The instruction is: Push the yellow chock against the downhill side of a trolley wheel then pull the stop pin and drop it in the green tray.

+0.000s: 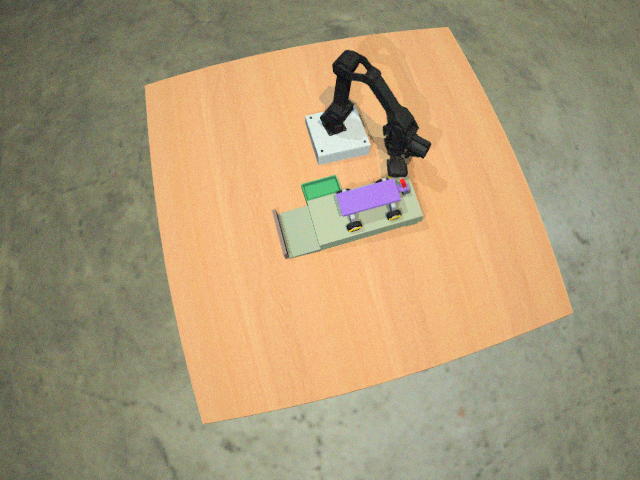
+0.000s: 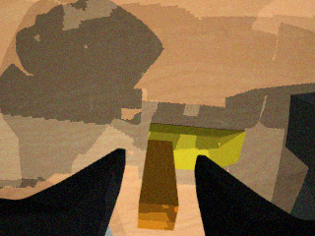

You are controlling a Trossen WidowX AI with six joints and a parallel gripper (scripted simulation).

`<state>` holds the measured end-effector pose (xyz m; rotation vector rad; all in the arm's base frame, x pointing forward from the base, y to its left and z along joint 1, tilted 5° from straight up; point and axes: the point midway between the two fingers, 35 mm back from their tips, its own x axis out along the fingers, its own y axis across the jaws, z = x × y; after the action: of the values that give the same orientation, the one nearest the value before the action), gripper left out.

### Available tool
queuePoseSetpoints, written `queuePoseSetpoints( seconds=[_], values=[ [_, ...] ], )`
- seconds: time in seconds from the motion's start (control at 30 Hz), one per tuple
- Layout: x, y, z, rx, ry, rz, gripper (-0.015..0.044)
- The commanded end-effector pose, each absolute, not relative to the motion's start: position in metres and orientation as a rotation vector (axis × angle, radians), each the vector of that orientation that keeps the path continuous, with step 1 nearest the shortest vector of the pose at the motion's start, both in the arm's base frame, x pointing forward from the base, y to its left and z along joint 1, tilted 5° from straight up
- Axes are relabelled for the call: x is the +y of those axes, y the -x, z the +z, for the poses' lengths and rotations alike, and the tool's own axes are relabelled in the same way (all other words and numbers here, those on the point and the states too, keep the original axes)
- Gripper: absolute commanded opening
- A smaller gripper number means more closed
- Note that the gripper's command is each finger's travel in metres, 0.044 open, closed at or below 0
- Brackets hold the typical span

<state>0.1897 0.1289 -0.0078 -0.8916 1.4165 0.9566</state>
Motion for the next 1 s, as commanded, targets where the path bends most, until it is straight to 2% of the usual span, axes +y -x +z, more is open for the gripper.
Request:
queuePoseSetpoints(
  seconds=[0.0,0.07,0.33,0.4,0.97],
  values=[
    [0.129,-0.190,-0.008,1.416,0.892,0.957,0.0138],
    [0.129,-0.190,-0.008,1.416,0.892,0.957,0.0085],
    [0.129,-0.190,-0.008,1.416,0.892,0.957,0.0032],
    [0.129,-0.190,-0.003,1.418,0.892,0.956,0.0000],
    [0.128,-0.191,0.061,1.427,0.892,0.952,0.0000]
  ],
)
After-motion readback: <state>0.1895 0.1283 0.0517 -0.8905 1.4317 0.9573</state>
